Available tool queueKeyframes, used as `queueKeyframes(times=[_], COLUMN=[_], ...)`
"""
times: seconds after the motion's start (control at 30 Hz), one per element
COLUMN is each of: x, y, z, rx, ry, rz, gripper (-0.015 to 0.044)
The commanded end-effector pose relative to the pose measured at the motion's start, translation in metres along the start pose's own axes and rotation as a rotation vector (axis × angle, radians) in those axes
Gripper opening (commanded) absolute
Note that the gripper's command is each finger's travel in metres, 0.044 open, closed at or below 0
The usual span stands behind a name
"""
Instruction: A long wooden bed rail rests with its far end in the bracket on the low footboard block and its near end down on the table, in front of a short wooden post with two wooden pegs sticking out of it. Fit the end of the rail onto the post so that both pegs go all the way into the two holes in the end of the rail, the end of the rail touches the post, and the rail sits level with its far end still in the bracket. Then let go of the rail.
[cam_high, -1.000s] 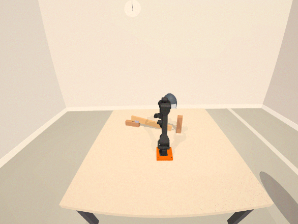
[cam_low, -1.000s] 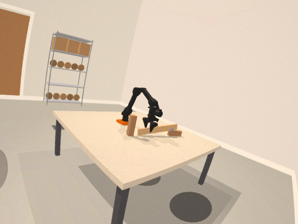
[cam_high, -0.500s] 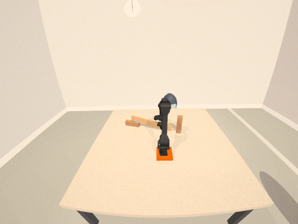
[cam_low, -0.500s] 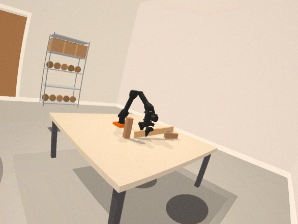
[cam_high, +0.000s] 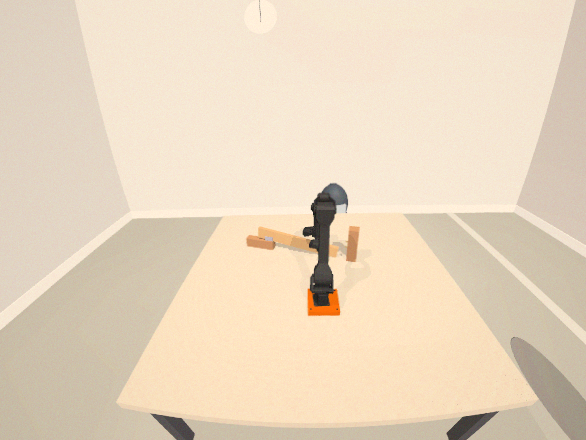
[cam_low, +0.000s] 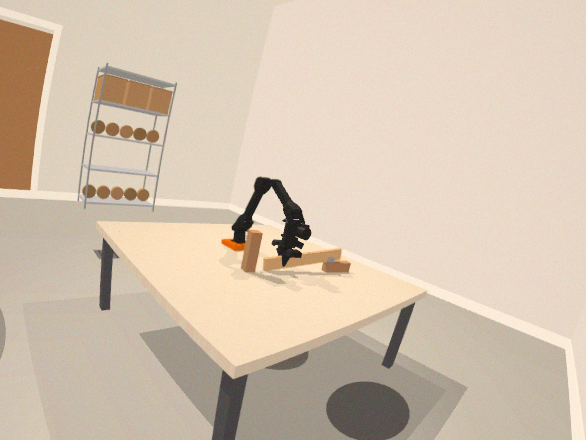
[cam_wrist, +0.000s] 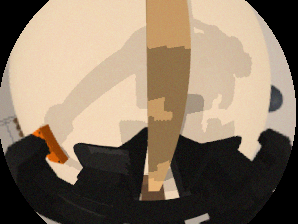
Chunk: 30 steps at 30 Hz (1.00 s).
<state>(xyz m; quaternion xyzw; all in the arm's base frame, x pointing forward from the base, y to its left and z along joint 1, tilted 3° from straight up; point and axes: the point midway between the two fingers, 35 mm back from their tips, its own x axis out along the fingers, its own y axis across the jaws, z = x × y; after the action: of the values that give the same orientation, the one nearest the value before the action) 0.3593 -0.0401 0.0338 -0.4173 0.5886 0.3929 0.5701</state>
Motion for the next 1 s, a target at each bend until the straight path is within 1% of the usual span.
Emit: queueKeyframes(times=[0.0,0.07,0.1,0.97], x=[0.0005,0.0005,0.0005,-0.0075], y=[-0.0001,-0.0001,-0.0001,-0.0006], z=[0.0004,0.0004,0.0004,-0.0001], rx=[-0.005,-0.005,-0.005,-0.005], ry=[-0.003,-0.003,-0.003,-0.003], rz=[0.000,0.000,0.000,0.000], gripper=[0.0039,0.0026,0.0000,0.0000])
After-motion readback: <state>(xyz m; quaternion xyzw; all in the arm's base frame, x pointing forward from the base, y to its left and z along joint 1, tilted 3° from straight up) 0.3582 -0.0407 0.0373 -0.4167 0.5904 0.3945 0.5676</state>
